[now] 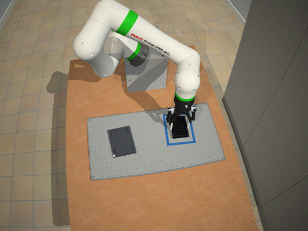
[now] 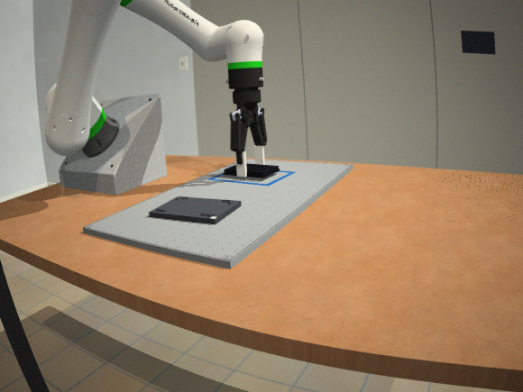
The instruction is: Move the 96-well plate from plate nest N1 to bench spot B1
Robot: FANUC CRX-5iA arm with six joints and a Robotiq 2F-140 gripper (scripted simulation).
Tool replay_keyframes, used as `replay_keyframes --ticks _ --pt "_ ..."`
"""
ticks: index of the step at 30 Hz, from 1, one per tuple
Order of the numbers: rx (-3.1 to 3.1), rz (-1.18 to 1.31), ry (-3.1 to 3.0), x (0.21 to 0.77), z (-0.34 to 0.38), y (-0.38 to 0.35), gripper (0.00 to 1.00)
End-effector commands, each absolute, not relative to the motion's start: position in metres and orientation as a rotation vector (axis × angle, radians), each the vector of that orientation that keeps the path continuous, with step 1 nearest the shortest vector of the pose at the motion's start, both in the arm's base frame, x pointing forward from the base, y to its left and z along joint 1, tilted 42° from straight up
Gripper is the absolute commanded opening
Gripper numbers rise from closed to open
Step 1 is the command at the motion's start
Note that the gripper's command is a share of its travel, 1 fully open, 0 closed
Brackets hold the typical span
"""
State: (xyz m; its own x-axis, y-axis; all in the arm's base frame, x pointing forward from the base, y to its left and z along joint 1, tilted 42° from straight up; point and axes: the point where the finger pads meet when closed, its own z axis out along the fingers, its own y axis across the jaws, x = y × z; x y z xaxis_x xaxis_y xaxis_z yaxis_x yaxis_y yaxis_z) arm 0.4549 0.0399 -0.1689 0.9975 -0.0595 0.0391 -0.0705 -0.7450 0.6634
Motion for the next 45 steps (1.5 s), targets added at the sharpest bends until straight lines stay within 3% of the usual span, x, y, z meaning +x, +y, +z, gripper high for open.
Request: replay_keyframes --ticks 1,45 --pt "2.413 0.020 -0.090 0.4550 -0.1692 0.0398 0.00" --pt "2.413 0.020 -0.090 0.4549 -0.1739 0.0356 0.00"
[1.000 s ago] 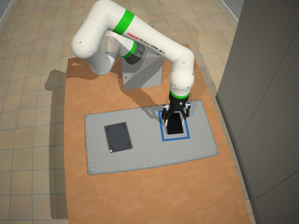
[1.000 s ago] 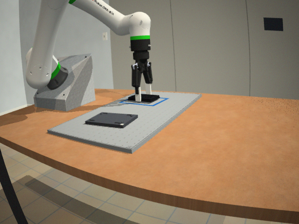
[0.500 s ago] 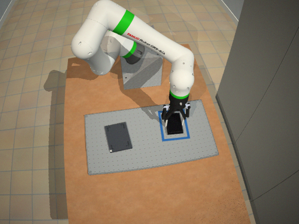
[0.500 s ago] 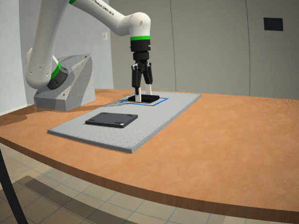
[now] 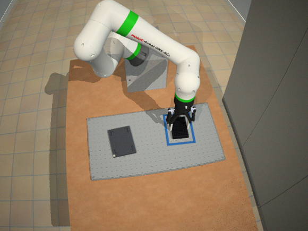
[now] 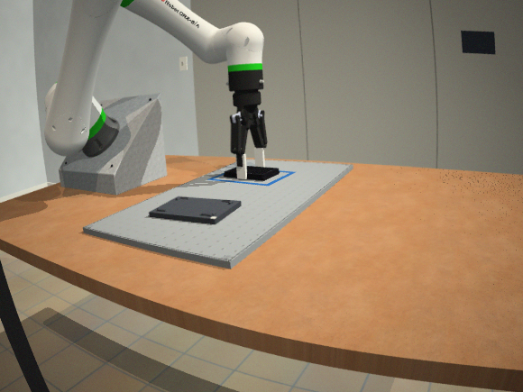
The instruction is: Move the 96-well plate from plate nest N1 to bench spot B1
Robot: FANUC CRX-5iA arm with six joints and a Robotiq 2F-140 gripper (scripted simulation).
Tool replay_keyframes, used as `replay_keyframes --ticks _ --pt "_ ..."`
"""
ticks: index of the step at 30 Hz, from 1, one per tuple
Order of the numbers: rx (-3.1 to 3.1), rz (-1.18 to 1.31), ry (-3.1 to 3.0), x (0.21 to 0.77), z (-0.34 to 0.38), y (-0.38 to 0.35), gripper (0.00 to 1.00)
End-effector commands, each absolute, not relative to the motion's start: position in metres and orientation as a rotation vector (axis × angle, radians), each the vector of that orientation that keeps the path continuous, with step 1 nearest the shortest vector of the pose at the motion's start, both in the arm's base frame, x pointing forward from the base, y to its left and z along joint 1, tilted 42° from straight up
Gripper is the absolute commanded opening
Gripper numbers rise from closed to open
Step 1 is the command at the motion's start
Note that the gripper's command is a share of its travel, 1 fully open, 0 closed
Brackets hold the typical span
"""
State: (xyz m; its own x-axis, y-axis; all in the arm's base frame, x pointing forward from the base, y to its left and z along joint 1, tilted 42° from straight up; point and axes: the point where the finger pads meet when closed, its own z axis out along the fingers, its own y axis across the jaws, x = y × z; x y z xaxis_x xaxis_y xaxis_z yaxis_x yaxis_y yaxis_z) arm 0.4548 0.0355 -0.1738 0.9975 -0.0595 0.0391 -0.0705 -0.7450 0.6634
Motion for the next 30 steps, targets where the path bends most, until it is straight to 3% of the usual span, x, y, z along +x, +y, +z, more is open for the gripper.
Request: replay_keyframes --ticks 1,13,14,30 --pt "2.413 0.020 -0.090 0.4549 -0.1740 0.0355 0.00" --pt "2.413 0.020 -0.090 0.4549 -0.1753 0.0344 0.00" --pt "2.413 0.020 -0.090 0.4549 -0.1754 0.0343 1.00" --pt "2.413 0.020 -0.090 0.4549 -0.1754 0.0343 1.00"
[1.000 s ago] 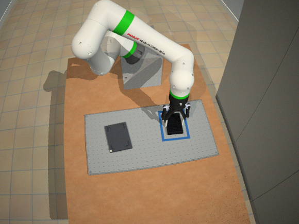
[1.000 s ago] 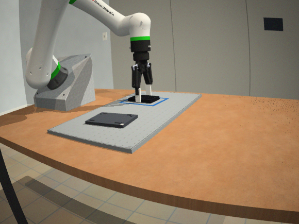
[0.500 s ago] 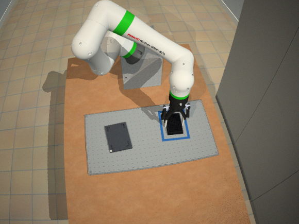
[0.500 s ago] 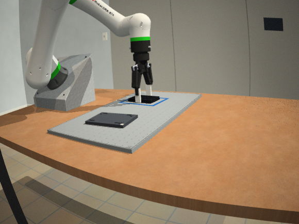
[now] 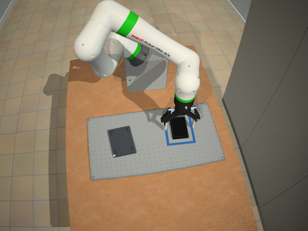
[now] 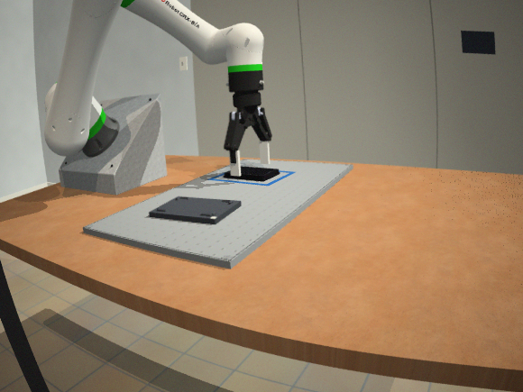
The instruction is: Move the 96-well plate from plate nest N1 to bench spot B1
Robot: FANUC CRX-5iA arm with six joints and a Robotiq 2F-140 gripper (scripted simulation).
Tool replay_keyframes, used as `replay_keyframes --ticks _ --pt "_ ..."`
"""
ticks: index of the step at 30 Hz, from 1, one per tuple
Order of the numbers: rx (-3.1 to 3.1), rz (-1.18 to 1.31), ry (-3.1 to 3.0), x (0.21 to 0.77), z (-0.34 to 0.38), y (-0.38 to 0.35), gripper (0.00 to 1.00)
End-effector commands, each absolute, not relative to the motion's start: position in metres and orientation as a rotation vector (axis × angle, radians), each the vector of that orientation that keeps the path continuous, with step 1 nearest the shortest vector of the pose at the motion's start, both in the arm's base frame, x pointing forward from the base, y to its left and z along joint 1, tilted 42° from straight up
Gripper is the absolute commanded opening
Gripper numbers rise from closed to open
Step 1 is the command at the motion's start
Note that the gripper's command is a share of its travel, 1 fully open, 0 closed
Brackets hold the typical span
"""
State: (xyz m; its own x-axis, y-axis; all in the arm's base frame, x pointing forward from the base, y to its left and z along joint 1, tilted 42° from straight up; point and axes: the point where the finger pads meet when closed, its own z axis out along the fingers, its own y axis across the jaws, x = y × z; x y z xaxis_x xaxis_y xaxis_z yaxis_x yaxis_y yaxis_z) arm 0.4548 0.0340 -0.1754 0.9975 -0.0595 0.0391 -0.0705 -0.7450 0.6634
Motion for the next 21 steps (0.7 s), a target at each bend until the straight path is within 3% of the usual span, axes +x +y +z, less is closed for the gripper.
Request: replay_keyframes --ticks 1,21 --pt "2.413 0.020 -0.090 0.455 -0.175 0.034 1.00" --pt "2.413 0.020 -0.090 0.455 -0.149 0.057 1.00"
